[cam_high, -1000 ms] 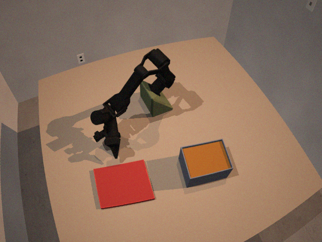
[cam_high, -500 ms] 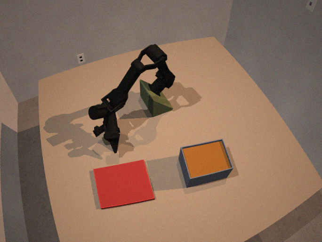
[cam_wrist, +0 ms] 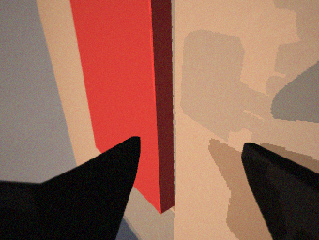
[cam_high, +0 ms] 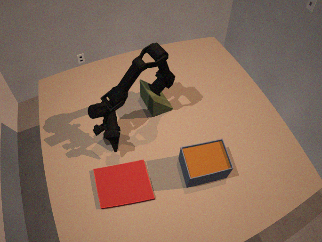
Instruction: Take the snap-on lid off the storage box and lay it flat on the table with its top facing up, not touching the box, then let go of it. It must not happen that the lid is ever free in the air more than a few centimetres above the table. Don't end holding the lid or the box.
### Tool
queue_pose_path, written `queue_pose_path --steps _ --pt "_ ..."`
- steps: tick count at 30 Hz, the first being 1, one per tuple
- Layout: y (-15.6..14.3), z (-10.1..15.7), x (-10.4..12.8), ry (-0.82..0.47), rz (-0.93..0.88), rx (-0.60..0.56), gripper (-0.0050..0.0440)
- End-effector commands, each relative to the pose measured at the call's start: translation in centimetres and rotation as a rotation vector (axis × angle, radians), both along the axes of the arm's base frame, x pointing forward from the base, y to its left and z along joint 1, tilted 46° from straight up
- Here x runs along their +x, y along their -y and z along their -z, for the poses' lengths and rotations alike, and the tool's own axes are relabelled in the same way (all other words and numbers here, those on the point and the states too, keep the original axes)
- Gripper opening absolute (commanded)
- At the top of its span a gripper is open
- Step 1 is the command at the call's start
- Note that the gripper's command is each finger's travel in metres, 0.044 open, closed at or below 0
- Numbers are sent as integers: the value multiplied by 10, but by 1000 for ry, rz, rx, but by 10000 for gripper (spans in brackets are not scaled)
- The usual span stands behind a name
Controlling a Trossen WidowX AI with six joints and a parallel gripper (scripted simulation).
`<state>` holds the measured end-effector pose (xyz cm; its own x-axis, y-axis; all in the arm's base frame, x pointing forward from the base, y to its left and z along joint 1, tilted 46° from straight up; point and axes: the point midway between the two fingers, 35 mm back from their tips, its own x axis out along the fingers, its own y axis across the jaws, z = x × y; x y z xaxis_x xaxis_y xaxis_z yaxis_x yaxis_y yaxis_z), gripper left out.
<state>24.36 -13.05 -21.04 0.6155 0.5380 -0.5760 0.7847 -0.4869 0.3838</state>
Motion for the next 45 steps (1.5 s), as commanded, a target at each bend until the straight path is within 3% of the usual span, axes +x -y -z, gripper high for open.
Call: queue_pose_path --steps 1,20,27,45 --pt "10 -7 5 12 -1 -20 275" --pt "23 -20 9 12 -1 -20 275" --pt "25 -26 3 21 -2 -33 440" --pt "49 -50 -3 21 -2 -34 440"
